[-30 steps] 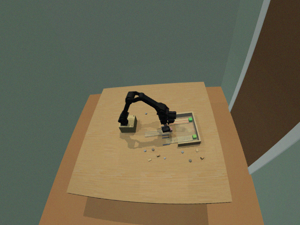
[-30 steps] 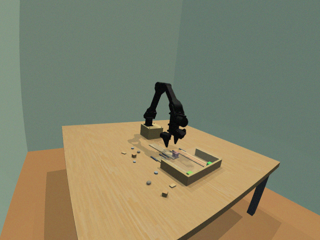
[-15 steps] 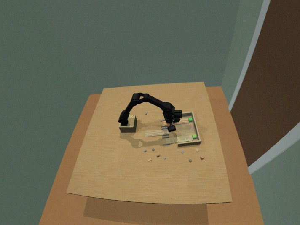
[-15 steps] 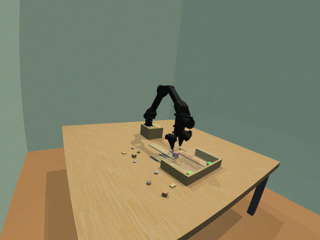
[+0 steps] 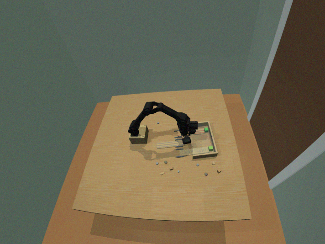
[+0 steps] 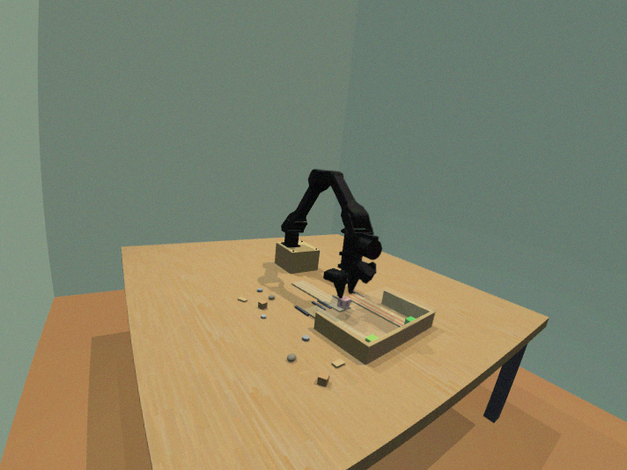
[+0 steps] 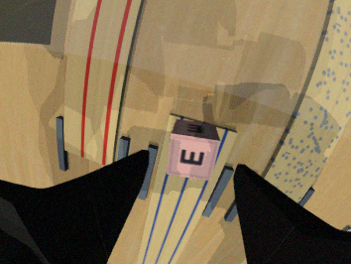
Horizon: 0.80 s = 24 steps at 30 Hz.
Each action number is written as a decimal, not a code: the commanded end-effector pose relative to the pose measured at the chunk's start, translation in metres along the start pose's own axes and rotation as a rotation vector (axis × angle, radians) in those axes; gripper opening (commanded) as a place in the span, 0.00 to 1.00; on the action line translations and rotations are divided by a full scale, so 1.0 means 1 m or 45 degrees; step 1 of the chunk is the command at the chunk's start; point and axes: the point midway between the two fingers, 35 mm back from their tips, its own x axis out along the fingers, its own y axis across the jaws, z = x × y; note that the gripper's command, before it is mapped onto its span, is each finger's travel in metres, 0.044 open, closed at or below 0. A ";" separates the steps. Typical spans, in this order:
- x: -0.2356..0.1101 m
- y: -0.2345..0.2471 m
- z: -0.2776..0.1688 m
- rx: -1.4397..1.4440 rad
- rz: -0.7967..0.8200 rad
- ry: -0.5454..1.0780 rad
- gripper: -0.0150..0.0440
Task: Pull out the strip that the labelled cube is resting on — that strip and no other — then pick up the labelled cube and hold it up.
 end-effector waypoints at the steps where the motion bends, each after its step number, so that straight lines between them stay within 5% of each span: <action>1: 0.010 0.000 -0.002 0.004 -0.003 0.011 0.68; 22: 0.035 0.000 -0.002 0.004 -0.003 0.011 0.68; 24: 0.033 0.001 -0.002 0.000 0.002 0.007 0.59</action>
